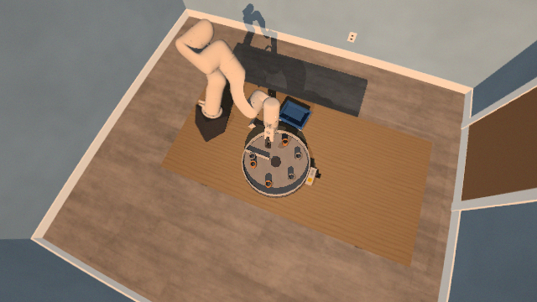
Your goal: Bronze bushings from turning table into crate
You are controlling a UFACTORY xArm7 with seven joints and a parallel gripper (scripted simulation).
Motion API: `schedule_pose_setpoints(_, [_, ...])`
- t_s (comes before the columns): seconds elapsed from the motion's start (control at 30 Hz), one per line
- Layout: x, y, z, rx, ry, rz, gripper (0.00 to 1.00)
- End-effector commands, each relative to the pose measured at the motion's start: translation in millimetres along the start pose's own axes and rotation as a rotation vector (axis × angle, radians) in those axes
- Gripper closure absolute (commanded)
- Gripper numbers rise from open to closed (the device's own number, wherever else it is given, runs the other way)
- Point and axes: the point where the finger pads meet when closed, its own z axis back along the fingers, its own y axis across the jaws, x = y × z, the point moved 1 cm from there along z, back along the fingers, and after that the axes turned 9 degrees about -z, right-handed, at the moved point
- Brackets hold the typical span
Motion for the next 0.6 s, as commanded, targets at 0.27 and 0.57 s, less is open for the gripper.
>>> schedule_pose_setpoints(0.27, [-9.5,-16.5,-10.4,0.033,0.009,-0.017,0.0])
schedule_pose_setpoints(0.57, [-20.3,-29.6,-21.3,0.065,0.02,-0.03,0.0])
